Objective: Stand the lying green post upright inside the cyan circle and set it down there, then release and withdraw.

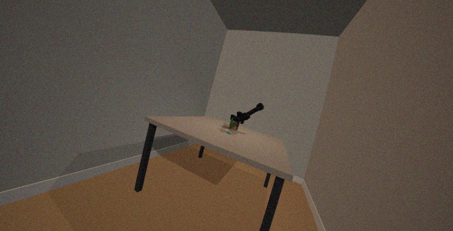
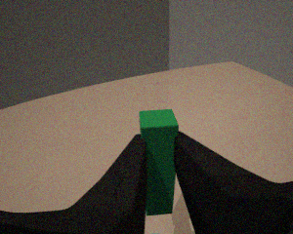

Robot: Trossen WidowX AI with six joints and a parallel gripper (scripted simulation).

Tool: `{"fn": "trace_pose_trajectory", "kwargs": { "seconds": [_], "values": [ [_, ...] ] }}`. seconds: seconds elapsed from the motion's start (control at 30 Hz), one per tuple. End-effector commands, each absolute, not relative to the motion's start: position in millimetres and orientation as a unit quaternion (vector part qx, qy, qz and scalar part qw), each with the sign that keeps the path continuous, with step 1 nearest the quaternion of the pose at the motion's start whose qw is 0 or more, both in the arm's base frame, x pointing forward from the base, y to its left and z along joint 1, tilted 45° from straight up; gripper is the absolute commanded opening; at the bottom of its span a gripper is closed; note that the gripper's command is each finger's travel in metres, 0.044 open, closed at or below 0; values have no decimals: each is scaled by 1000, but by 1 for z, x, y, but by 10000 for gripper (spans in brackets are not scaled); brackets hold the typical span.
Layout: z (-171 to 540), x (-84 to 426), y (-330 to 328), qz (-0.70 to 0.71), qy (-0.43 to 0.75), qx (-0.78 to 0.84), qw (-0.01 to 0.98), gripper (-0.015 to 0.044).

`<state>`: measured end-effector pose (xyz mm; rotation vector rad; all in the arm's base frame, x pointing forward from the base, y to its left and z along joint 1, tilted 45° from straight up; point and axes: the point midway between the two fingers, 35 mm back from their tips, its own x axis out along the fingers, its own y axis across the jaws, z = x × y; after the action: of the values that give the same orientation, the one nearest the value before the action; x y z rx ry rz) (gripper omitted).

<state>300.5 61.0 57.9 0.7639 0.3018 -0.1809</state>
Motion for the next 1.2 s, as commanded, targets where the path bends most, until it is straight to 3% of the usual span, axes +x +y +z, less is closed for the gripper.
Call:
{"fn": "trace_pose_trajectory", "kwargs": {
  "seconds": [0.0, 1.17],
  "values": [
    [59, 299, 60, -90, 140, 376, 912, 22],
    [30, 299, 93, -92, 144, 377, 910, 22]
  ]
}}
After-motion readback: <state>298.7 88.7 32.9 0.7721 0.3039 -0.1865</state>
